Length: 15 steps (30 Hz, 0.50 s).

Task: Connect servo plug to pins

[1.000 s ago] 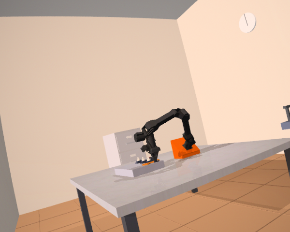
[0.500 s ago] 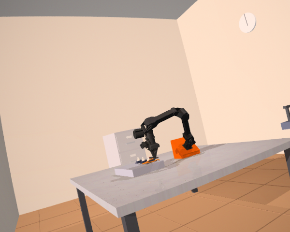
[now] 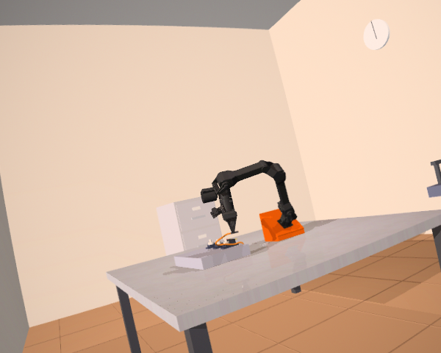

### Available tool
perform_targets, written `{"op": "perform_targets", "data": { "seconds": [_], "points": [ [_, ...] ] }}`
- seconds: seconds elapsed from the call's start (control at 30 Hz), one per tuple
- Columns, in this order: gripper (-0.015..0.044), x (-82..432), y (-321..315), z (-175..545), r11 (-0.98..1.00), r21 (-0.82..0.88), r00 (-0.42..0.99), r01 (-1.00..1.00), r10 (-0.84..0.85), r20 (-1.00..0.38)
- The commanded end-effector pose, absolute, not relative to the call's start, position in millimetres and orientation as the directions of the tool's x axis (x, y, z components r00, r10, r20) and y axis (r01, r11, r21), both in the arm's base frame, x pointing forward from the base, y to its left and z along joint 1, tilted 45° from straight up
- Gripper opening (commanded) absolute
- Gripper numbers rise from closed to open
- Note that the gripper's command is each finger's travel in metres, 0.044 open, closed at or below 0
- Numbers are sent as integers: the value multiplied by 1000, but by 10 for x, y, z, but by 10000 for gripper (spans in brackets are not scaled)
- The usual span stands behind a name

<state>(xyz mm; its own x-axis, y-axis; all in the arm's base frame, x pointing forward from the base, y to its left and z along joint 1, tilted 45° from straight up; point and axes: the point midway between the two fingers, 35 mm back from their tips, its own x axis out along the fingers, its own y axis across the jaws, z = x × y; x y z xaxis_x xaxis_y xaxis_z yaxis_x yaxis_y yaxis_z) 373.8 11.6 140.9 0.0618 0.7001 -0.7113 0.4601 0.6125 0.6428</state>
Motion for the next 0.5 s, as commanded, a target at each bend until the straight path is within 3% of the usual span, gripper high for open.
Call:
{"op": "perform_targets", "data": {
  "seconds": [0.0, 0.47],
  "points": [
    [0, 3704, 29, 1339, 568, 600, 62, 563, 695, -716],
    [0, 3537, -222, 1115, 298, 360, 63, 884, 687, -724]
  ]
}}
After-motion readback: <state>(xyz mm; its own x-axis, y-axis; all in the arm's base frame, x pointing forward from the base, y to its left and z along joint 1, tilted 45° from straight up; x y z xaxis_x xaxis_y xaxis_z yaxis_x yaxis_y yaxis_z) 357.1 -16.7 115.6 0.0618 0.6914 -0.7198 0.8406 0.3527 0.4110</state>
